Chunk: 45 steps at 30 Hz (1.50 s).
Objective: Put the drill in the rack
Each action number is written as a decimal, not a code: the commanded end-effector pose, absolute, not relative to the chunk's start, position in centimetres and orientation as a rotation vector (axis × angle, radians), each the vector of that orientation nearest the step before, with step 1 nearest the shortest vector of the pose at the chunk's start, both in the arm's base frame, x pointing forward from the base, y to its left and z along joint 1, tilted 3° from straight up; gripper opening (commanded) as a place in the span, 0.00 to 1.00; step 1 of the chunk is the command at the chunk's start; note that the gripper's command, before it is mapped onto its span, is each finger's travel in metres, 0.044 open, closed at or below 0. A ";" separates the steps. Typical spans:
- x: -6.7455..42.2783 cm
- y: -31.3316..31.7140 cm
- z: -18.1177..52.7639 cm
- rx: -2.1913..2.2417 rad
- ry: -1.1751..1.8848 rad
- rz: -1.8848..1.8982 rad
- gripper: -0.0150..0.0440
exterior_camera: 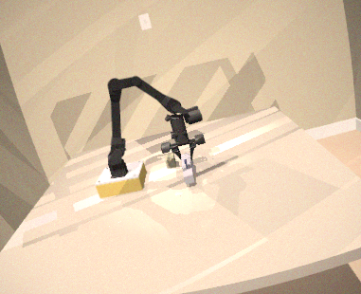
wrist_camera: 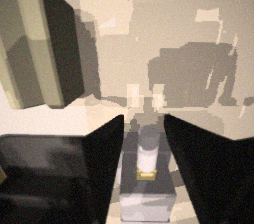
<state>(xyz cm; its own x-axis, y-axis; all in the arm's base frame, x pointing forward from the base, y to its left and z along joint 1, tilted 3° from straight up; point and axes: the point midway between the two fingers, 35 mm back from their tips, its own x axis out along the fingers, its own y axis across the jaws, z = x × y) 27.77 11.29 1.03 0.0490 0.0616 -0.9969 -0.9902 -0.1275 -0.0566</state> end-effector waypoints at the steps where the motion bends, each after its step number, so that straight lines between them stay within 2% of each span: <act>1: 27.8 11.3 1.1 -1.284 1.062 1.290 0.38; 3: 27.8 11.3 1.1 -1.284 1.062 1.290 0.29; 6: 27.8 11.3 1.1 -1.284 1.062 1.290 0.25; 43: 27.2 15.7 1.7 -1.285 1.061 1.297 0.25; 45: 27.2 15.3 1.6 -1.288 1.057 1.300 0.34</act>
